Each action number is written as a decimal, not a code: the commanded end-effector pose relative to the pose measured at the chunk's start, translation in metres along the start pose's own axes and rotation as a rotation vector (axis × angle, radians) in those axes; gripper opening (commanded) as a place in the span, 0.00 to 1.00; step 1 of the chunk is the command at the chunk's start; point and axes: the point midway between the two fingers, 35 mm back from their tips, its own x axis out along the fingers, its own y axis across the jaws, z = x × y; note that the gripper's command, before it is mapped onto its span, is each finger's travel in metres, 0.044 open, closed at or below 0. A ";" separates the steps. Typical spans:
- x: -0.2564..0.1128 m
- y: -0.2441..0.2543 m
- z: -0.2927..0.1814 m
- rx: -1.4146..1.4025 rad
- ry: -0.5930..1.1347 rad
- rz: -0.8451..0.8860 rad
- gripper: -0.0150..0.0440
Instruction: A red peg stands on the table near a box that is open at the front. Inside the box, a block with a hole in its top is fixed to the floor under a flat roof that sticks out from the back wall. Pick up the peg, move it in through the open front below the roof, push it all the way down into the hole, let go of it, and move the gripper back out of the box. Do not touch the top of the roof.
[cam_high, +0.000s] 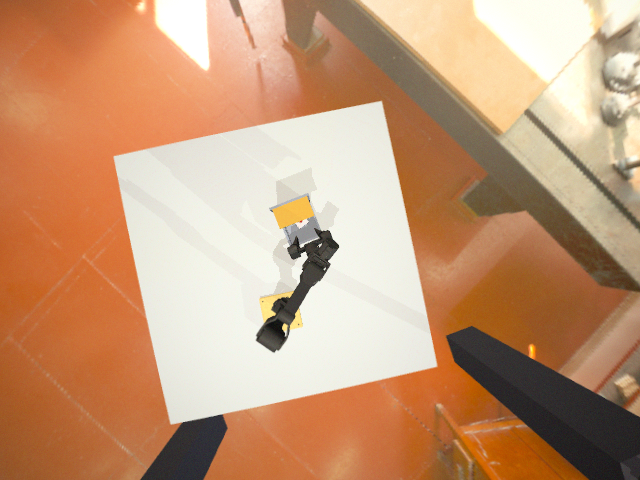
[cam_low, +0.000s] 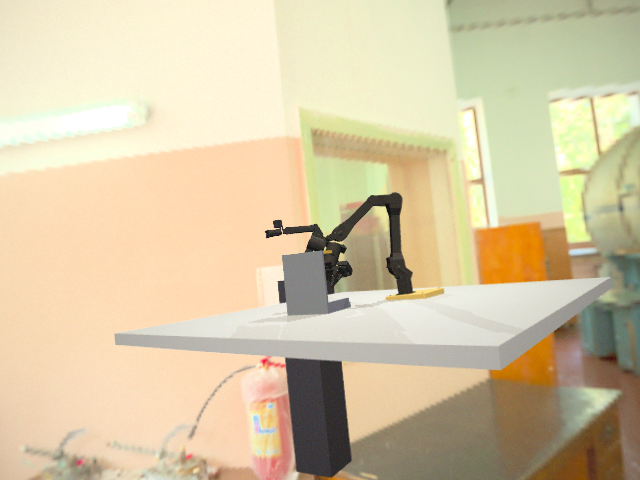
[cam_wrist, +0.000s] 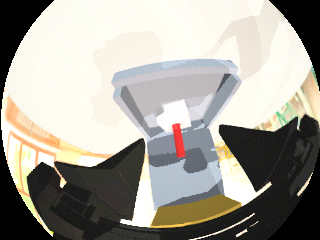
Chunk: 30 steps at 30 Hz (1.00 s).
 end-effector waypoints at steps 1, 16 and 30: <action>-0.021 0.003 -0.004 -0.009 0.007 0.007 1.00; -0.079 -0.005 -0.007 -0.007 0.011 0.008 1.00; -0.079 -0.005 -0.007 -0.007 0.011 0.008 1.00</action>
